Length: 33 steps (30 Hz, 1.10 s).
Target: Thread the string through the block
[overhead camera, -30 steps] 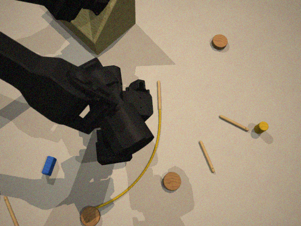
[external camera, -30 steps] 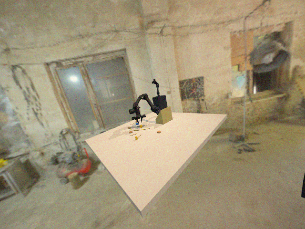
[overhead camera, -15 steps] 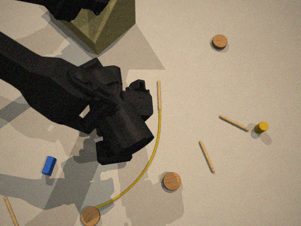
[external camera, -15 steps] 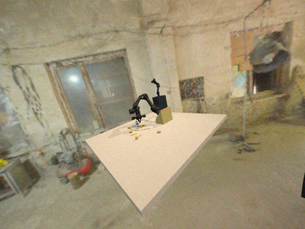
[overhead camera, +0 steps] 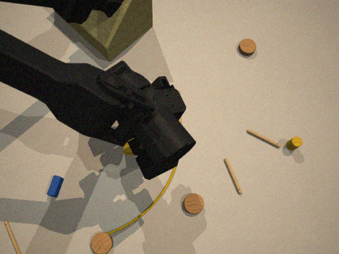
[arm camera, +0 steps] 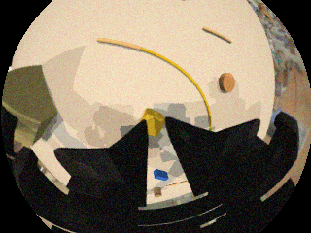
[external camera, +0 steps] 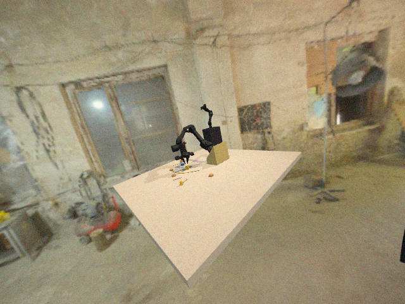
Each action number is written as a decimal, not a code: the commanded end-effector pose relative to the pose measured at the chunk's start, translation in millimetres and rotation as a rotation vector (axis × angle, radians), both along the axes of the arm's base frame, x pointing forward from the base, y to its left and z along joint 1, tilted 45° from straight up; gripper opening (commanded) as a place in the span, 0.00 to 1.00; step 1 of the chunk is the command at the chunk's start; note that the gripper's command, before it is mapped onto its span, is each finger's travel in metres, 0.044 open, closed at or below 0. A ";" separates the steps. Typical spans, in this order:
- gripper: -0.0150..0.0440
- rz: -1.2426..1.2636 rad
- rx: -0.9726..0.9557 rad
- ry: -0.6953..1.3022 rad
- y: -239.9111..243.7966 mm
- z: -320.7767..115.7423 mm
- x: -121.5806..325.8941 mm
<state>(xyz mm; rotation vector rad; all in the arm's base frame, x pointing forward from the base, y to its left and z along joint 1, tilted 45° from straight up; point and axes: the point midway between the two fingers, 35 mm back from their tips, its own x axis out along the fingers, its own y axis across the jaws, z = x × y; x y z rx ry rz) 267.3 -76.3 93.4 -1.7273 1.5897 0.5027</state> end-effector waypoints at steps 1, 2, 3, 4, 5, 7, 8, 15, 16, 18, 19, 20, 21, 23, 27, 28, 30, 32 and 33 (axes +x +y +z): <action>0.57 0.332 -0.065 0.327 31.3 -30.3 6.1; 0.61 0.435 -0.089 0.427 40.4 -38.9 6.8; 0.65 0.538 -0.113 0.527 49.5 -47.6 6.9; 0.70 0.641 -0.139 0.627 58.5 -56.2 6.3; 0.74 0.724 -0.160 0.708 65.6 -63.2 5.5; 0.83 0.789 -0.178 0.773 71.2 -68.7 4.5; 0.88 0.789 -0.178 0.773 71.2 -68.7 4.5; 1.00 0.789 -0.178 0.773 71.2 -68.7 4.5; 1.00 0.789 -0.178 0.773 71.2 -68.7 4.5; 0.91 0.789 -0.178 0.773 71.2 -68.7 4.5; 0.87 0.789 -0.178 0.773 71.2 -68.7 4.5; 0.82 0.789 -0.178 0.773 71.2 -68.7 4.5; 0.78 0.789 -0.178 0.773 71.2 -68.7 4.5; 0.69 0.789 -0.178 0.773 71.2 -68.7 4.5; 0.51 0.789 -0.178 0.773 71.2 -68.7 4.5; 0.47 0.789 -0.178 0.773 71.2 -68.7 4.5; 0.46 0.789 -0.178 0.773 71.2 -68.7 4.5; 0.46 0.789 -0.178 0.773 71.2 -68.7 4.5; 0.46 0.789 -0.178 0.773 71.2 -68.7 4.5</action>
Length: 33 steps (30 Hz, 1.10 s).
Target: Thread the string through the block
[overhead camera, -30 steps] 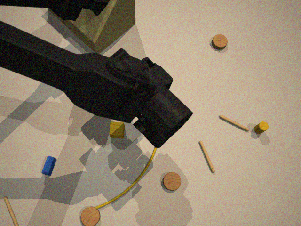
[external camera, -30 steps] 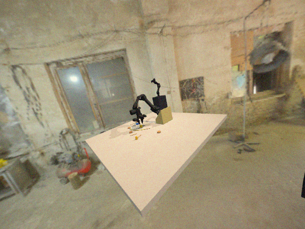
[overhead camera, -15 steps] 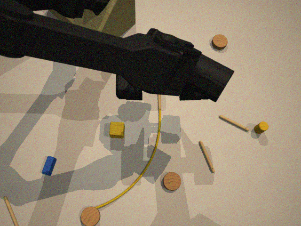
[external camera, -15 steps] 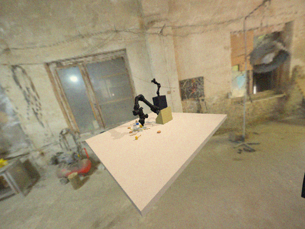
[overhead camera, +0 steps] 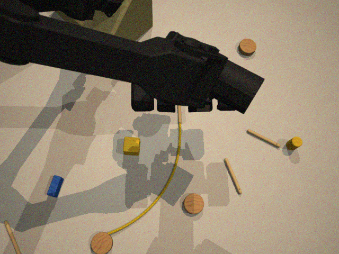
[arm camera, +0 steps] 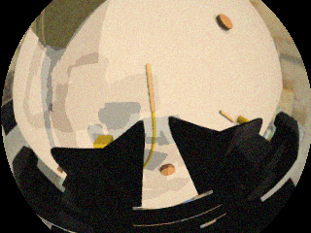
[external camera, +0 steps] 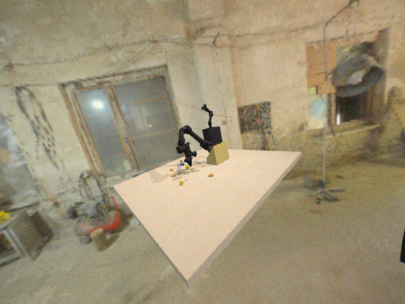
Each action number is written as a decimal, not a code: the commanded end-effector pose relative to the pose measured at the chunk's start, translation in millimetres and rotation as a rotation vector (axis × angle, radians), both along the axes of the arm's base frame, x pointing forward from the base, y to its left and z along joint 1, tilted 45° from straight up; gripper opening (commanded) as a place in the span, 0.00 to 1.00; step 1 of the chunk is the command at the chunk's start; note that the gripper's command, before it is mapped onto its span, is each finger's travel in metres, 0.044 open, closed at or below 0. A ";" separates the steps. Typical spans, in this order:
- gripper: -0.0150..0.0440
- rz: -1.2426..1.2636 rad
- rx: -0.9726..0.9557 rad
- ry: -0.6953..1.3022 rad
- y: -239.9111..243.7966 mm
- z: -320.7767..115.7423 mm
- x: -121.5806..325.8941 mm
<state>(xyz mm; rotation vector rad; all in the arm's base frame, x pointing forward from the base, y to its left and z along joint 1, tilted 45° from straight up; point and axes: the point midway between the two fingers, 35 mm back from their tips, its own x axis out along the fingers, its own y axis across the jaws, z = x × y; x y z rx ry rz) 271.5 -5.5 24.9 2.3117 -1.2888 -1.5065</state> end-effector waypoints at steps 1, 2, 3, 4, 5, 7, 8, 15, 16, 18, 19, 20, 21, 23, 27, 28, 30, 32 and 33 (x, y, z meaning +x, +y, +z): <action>0.46 0.004 0.000 0.002 0.4 -0.2 0.3; 0.46 0.004 0.000 0.002 0.4 -0.2 0.3; 0.46 0.004 0.000 0.002 0.4 -0.2 0.3; 0.46 0.004 0.000 0.002 0.2 -0.4 0.4; 0.46 0.004 0.000 0.002 -0.1 -0.8 0.5; 0.46 0.004 0.000 0.002 -1.3 -2.2 1.0; 0.46 0.004 0.001 0.002 -2.1 -3.2 1.3; 0.46 0.004 0.002 0.003 -9.4 -11.6 3.9; 0.46 0.004 0.002 0.003 -10.5 -12.8 4.2; 0.46 0.004 0.002 0.003 -12.8 -15.2 4.9; 0.46 0.004 0.002 0.003 -13.9 -16.4 5.2; 0.46 0.004 0.002 0.003 -15.0 -17.6 5.5; 0.46 0.004 0.002 0.003 -16.2 -18.8 5.8; 0.46 0.004 0.002 0.003 -18.4 -21.2 6.3; 0.46 0.004 0.002 0.002 -23.1 -25.8 7.3; 0.46 0.004 0.002 0.002 -24.2 -26.9 7.5; 0.46 0.004 0.001 0.002 -26.6 -29.2 7.9; 0.46 0.004 0.001 0.002 -28.9 -31.4 8.2; 0.46 0.004 0.001 0.002 -30.1 -32.5 8.4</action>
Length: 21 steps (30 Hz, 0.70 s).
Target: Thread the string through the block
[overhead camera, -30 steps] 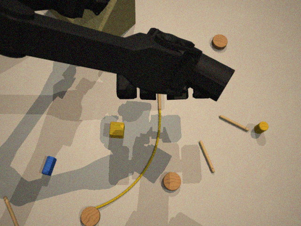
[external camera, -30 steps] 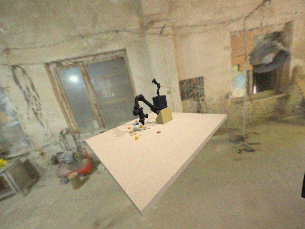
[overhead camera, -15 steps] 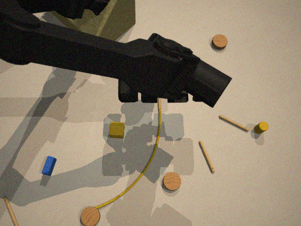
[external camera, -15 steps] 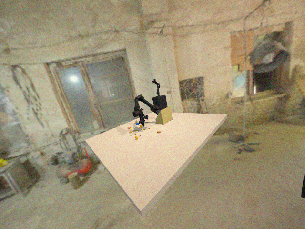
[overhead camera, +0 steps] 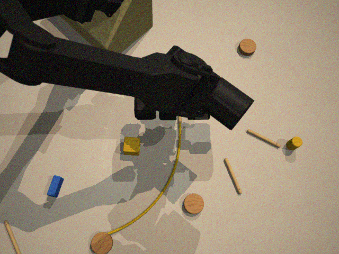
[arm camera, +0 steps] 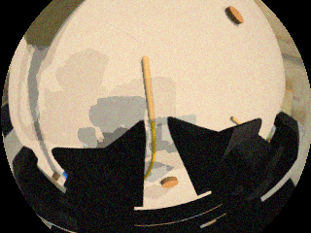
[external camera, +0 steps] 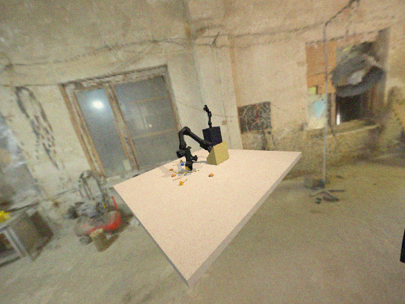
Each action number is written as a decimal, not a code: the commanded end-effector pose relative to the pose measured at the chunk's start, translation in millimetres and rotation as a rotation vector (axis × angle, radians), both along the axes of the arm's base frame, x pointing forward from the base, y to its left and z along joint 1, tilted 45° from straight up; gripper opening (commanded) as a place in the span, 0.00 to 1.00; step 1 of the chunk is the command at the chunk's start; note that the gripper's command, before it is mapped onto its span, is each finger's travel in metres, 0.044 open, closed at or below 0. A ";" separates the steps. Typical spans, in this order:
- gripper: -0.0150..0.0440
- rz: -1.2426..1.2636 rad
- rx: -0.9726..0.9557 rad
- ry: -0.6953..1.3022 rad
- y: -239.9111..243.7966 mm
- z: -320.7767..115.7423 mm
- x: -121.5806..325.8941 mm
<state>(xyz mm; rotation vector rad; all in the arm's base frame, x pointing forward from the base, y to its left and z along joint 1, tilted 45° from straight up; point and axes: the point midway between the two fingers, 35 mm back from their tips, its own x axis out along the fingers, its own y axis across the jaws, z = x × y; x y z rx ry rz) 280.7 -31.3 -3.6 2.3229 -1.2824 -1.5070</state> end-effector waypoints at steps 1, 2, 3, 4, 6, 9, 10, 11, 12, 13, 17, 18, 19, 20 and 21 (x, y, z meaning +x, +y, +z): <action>0.46 0.001 -0.007 0.008 -5.5 -5.1 -0.6; 0.46 0.001 -0.007 0.008 -6.7 -6.2 -0.5; 0.46 0.001 -0.007 0.008 -7.9 -7.3 -0.3; 0.46 0.001 -0.007 0.008 -9.1 -8.4 -0.2; 0.46 0.000 -0.008 0.008 -11.5 -10.5 0.0; 0.46 0.000 -0.009 0.008 -14.9 -13.5 0.2; 0.46 0.000 -0.009 0.008 -15.5 -14.0 0.2; 0.46 0.000 -0.009 0.008 -15.7 -14.1 0.2; 0.46 0.000 -0.009 0.008 -15.7 -14.1 0.2; 0.46 0.000 -0.009 0.008 -15.7 -14.1 0.2; 0.33 -0.002 -0.004 0.003 -14.3 -13.0 0.7; 0.28 -0.002 -0.004 0.003 -14.3 -13.0 0.7; 0.25 -0.002 -0.004 0.003 -14.3 -13.0 0.7; 0.25 -0.002 -0.004 0.003 -14.3 -13.0 0.7; 0.25 -0.002 -0.004 0.003 -14.3 -13.0 0.7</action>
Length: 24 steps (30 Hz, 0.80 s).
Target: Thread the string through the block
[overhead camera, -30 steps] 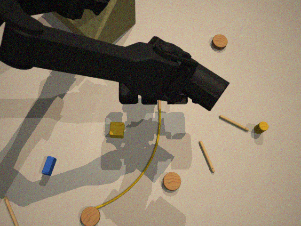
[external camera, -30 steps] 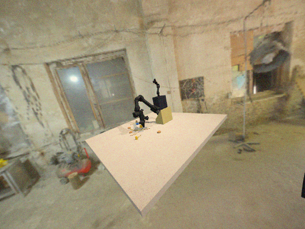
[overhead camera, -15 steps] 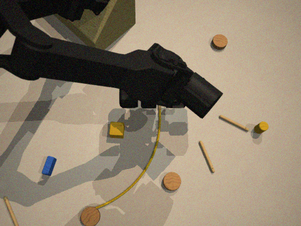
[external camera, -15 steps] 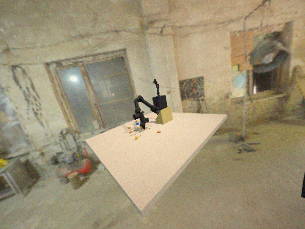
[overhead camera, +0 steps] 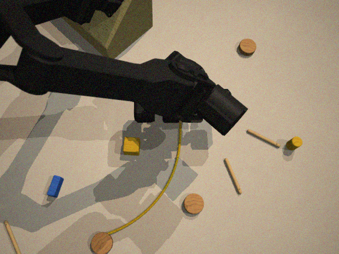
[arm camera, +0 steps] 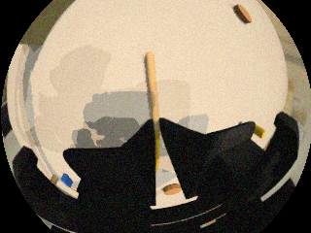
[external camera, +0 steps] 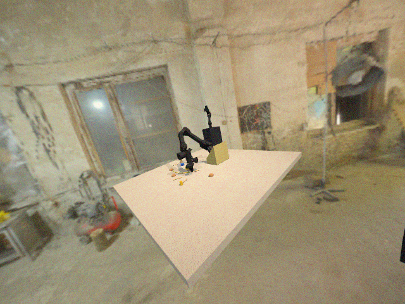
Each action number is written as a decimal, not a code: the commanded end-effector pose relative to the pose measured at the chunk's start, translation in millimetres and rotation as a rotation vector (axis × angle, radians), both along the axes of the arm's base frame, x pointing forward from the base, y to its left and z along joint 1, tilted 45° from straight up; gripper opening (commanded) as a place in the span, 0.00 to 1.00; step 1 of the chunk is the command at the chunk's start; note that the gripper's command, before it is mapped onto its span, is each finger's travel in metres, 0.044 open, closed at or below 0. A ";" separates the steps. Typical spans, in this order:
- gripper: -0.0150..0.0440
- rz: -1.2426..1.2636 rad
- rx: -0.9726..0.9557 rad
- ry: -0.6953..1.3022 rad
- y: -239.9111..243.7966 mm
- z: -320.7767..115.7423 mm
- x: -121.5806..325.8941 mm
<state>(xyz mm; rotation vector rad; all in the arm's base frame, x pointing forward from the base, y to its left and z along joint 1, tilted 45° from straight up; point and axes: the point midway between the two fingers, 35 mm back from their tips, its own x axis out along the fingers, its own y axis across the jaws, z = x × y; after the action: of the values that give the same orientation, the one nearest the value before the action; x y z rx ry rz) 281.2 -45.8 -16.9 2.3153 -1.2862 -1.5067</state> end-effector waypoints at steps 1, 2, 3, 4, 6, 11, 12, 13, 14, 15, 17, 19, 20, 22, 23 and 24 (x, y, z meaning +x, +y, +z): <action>0.25 0.000 0.000 -0.001 0.2 0.3 0.2; 0.25 0.000 0.000 -0.001 0.2 0.3 0.2; 0.25 0.000 0.000 -0.001 0.2 0.3 0.2; 0.25 0.000 0.000 -0.001 0.2 0.3 0.2; 0.25 0.000 0.000 -0.001 0.4 0.5 0.2; 0.25 0.000 0.002 -0.001 4.4 3.9 -0.1; 0.25 0.000 0.002 -0.001 5.3 4.7 -0.2; 0.25 0.000 0.002 -0.001 6.3 5.6 -0.2; 0.25 0.000 0.002 -0.001 7.2 6.4 -0.3; 0.25 0.000 0.002 -0.001 8.1 7.2 -0.4; 0.25 0.000 0.003 -0.001 10.0 8.9 -0.7; 0.25 0.000 0.003 0.000 11.8 10.6 -0.9; 0.25 0.000 0.003 0.000 12.7 11.4 -1.0; 0.25 0.000 0.004 0.000 14.5 13.2 -1.3; 0.25 0.000 0.004 0.000 15.5 14.0 -1.5; 0.25 0.000 0.004 0.000 16.4 14.9 -1.6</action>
<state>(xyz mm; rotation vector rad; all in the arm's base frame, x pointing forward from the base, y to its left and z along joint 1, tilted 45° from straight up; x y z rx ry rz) 278.5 -33.5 -5.7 2.3048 -1.2855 -1.5127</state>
